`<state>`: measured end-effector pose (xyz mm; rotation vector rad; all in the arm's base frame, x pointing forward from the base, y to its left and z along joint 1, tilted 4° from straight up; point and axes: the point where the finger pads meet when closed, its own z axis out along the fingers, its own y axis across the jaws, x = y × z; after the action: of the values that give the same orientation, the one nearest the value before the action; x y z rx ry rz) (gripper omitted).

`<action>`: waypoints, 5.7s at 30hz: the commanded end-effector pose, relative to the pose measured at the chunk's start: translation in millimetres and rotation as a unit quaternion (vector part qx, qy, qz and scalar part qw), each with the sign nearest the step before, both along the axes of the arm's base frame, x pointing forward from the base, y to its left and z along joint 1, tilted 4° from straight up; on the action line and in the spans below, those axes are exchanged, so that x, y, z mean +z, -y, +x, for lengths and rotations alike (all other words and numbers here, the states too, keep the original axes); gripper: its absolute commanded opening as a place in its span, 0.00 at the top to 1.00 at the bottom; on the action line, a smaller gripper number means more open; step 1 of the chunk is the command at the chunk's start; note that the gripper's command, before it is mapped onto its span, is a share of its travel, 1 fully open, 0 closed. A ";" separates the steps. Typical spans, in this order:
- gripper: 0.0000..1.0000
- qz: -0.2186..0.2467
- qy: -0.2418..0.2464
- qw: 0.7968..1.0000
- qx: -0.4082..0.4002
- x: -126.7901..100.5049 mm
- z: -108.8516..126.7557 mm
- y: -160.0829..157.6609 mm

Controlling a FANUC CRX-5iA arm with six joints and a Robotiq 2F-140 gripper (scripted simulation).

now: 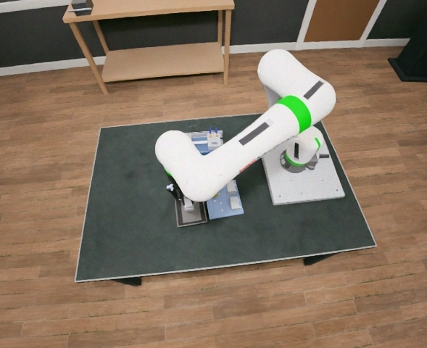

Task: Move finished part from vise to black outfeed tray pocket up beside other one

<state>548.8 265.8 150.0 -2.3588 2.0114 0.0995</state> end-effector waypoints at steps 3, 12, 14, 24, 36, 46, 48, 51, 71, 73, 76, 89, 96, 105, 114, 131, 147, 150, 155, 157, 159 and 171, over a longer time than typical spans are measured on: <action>0.90 0.000 0.001 1.000 0.000 0.9 0.5 0.0; 0.90 0.000 0.001 1.000 0.000 -2.0 0.5 -0.2; 0.90 0.000 0.001 1.000 0.000 -2.7 0.5 -0.3; 0.90 0.000 0.001 1.000 0.000 -12.8 0.3 -1.0; 0.90 0.000 0.001 1.000 0.000 -29.4 -0.1 -2.2; 0.90 0.000 0.001 1.000 0.000 -47.5 -0.5 -3.6; 0.90 0.000 0.001 1.000 0.000 -49.6 -0.5 -3.7; 0.90 0.000 0.001 1.000 0.000 -55.9 -0.6 -4.2; 0.90 0.000 0.001 1.000 0.000 -87.2 -1.3 -6.5; 0.90 0.000 0.001 1.000 0.000 -89.5 -1.3 -6.6; 0.90 0.000 0.001 1.000 0.000 -92.5 -1.4 -6.9; 0.90 0.000 0.001 1.000 0.000 -98.0 -1.5 -7.3; 0.90 0.000 0.001 1.000 0.000 -98.4 -1.5 -7.3; 0.90 0.000 0.001 1.000 0.000 -98.4 -1.5 -7.3; 0.90 0.000 0.001 1.000 0.000 -98.4 -1.5 -7.3; 0.90 0.000 0.001 1.000 0.000 -98.4 -1.5 -7.3; 0.90 0.000 0.001 1.000 0.000 -101.2 -1.5 -7.5; 0.90 0.000 0.001 1.000 0.000 -101.6 -1.5 -7.5; 0.90 0.000 0.001 1.000 0.000 -104.1 -1.6 -7.8; 0.90 0.000 0.001 1.000 0.000 -105.2 -1.6 -7.8; 0.90 0.000 0.001 1.000 0.000 -106.3 -1.6 -7.9; 0.90 0.000 0.001 1.000 0.000 -110.4 -1.6 -8.3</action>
<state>546.4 273.9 38.9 -2.3588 2.0114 0.0994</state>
